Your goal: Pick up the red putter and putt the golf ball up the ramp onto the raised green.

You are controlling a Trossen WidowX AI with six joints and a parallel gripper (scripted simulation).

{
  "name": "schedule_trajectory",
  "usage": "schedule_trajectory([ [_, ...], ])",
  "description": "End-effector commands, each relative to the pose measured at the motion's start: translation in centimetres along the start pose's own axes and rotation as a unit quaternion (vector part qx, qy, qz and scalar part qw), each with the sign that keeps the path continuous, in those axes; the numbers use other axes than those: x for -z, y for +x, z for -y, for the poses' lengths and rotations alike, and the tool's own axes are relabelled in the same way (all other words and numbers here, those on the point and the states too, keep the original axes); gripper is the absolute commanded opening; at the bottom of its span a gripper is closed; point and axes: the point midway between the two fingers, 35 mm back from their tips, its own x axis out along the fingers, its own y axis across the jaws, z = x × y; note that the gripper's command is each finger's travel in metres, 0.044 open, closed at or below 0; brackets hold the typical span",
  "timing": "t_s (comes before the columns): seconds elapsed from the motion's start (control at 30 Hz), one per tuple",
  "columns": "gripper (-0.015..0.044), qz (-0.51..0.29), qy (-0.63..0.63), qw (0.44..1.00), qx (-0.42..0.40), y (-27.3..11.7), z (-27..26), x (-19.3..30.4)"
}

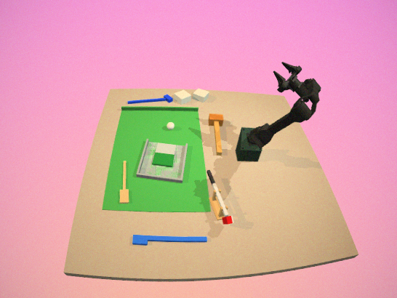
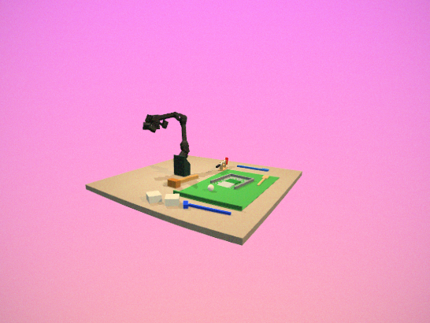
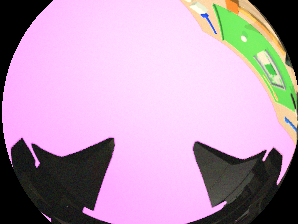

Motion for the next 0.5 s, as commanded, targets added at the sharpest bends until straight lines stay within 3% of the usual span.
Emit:
schedule_trajectory([
  [0.0,0.0426,0.004,0.001,1.0,0.003,0.1,0.1,-0.1],
  [0.07,0.044,0.035,0.006,0.999,0.028,0.9,1.4,-1.1],
  [0.23,0.044,0.059,-0.123,0.983,0.12,5.5,5.0,-1.5],
  [0.47,0.044,0.061,-0.296,0.916,0.264,11.0,11.6,-2.6],
])
